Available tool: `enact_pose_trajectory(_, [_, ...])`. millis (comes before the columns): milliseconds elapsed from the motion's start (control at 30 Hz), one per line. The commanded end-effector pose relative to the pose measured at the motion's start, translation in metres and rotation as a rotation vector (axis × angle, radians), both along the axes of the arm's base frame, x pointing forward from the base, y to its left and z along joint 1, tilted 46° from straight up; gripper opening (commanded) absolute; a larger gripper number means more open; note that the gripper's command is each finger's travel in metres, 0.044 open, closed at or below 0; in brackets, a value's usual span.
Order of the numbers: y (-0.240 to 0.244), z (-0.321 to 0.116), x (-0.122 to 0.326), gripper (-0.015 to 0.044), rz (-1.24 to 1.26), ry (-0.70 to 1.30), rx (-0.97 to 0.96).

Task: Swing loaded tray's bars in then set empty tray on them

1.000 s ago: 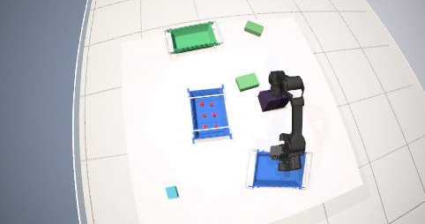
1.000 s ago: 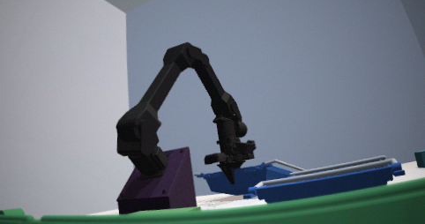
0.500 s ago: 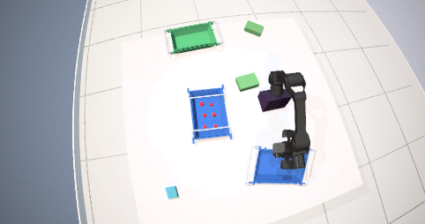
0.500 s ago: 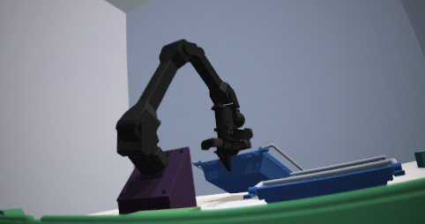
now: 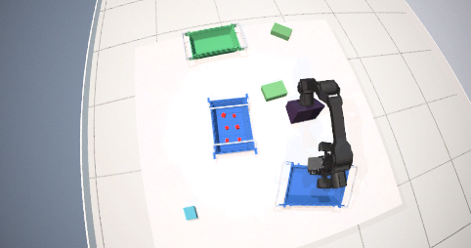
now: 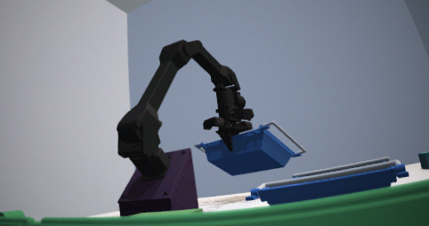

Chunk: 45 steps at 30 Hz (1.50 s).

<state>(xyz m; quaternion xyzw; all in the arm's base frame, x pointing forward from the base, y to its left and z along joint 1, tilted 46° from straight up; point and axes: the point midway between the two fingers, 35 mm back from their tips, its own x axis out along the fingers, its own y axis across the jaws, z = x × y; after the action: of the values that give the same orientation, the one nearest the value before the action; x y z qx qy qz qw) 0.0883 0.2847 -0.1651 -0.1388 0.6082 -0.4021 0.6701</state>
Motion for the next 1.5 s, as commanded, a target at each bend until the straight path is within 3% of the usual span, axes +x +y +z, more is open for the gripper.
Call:
enact_pose_trajectory(0, [0.017, 0.012, 0.002, 0.0, -0.002, -0.01, 0.034])
enact_pose_trajectory(1467, [0.016, 0.019, 0.013, 0.0, -0.03, -0.037, 0.039])
